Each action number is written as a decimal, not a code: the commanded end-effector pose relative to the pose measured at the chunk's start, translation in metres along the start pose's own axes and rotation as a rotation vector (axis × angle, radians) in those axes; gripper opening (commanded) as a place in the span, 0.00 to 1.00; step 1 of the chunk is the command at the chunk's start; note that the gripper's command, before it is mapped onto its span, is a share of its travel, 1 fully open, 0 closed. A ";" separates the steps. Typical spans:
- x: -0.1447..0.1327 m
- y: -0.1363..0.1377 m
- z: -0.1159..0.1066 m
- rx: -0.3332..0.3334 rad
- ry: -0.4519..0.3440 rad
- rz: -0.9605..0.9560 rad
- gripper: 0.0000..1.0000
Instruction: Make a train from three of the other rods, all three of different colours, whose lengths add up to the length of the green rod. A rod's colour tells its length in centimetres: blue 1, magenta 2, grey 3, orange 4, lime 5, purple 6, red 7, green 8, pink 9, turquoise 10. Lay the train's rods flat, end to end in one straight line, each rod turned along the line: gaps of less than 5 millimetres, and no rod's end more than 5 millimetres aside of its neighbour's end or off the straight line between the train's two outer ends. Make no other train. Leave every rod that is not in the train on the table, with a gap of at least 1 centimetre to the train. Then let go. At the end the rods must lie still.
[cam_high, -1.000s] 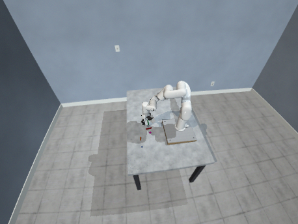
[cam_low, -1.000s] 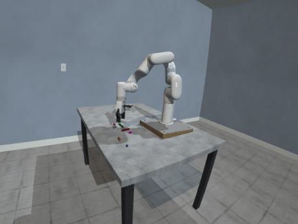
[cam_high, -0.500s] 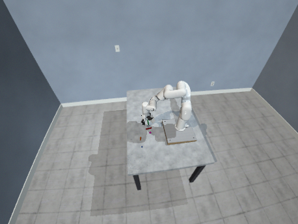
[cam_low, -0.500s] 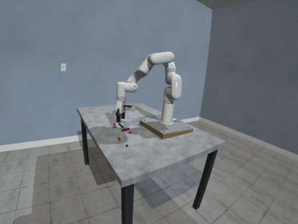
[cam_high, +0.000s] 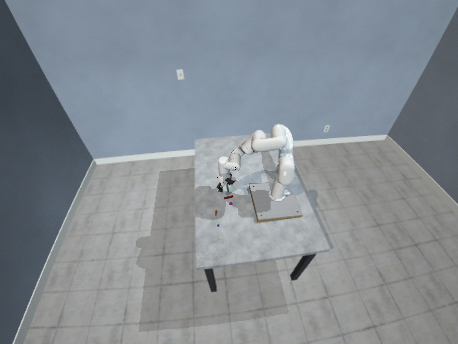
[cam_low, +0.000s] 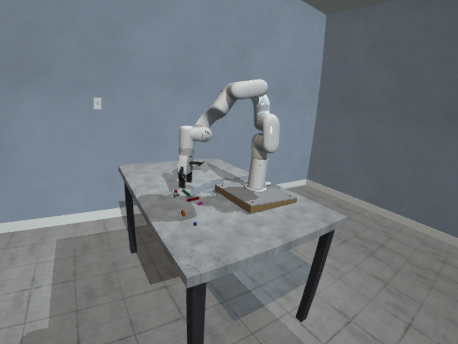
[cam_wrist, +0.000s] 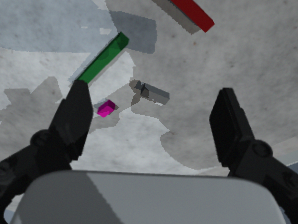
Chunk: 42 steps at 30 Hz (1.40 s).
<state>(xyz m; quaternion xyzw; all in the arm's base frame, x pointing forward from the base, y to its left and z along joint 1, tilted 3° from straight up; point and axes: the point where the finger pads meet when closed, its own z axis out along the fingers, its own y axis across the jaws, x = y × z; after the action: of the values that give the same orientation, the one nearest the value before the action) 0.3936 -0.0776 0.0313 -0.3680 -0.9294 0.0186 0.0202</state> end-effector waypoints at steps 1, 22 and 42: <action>-0.001 0.001 -0.001 -0.002 -0.003 0.000 1.00; -0.001 0.004 -0.001 -0.002 -0.003 -0.051 1.00; 0.008 0.037 -0.002 -0.001 -0.004 -0.662 1.00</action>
<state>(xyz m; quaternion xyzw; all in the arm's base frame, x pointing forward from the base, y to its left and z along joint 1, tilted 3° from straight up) 0.4078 -0.0516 0.0304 -0.1142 -0.9930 0.0195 0.0228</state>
